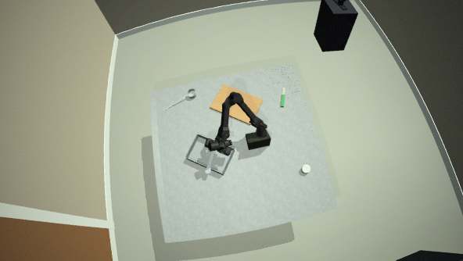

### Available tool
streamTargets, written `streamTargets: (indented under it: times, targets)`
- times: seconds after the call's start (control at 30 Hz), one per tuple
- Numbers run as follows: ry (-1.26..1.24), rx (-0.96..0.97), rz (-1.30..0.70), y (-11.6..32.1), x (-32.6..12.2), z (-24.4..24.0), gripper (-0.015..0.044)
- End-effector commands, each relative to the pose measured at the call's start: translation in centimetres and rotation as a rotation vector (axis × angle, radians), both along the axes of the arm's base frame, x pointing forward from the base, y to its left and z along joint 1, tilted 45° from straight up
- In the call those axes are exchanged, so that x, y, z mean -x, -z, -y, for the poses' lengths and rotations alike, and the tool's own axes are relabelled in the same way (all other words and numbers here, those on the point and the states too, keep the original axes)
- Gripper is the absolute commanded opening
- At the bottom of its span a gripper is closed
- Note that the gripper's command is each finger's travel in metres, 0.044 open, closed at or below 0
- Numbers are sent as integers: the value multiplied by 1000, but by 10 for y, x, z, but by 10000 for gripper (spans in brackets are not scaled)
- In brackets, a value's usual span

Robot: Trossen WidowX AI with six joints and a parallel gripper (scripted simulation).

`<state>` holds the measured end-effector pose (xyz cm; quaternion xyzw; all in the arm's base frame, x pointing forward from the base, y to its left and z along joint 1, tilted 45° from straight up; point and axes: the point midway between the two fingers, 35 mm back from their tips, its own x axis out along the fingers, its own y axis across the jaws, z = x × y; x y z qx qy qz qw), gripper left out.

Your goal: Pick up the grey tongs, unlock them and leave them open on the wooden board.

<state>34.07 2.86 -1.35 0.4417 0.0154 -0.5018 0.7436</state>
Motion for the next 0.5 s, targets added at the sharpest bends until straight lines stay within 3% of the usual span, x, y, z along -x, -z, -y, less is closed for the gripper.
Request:
streamTargets:
  times: [0.0, 0.47]
  targets:
    - [-1, 4, -16, 6, -1, 6, 260]
    - [-2, 10, -12, 14, -11, 24, 260]
